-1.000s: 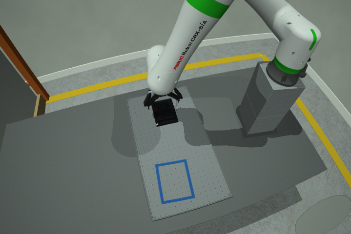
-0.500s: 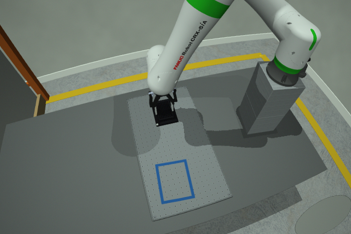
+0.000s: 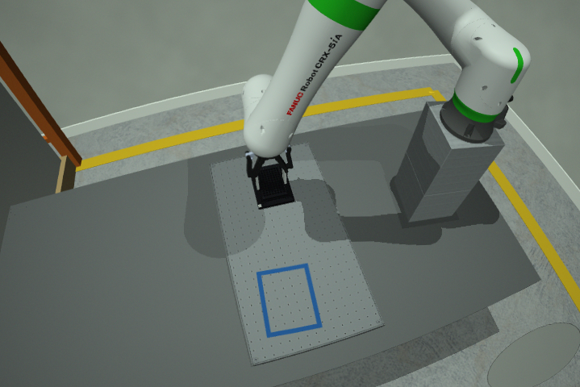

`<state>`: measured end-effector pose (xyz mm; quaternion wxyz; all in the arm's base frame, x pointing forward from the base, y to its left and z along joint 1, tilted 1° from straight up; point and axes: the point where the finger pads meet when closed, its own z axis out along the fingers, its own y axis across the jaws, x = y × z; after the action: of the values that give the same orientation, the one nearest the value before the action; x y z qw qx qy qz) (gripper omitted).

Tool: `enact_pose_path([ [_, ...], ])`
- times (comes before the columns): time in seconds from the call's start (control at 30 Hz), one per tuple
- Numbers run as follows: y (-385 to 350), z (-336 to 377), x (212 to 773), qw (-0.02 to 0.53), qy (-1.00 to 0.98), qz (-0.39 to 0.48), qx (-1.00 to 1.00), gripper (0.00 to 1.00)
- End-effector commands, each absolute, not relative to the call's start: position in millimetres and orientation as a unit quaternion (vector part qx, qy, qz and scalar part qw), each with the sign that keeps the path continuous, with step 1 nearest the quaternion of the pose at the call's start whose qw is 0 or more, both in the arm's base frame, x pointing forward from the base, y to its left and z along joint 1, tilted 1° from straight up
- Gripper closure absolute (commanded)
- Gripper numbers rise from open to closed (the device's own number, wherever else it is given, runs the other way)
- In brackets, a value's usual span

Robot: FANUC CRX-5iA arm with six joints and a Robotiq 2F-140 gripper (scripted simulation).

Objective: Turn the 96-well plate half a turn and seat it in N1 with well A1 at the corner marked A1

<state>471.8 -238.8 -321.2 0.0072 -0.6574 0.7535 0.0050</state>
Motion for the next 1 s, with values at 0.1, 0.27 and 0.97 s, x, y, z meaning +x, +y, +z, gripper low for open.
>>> enact_pose_path([
  [0.1,-239,-321,472,0.007,0.754,0.005,-0.657,1.00],
  [0.27,-239,-318,472,0.007,0.754,0.005,-0.657,1.00],
  [0.97,-239,-288,472,0.007,0.754,0.005,-0.657,1.00],
])
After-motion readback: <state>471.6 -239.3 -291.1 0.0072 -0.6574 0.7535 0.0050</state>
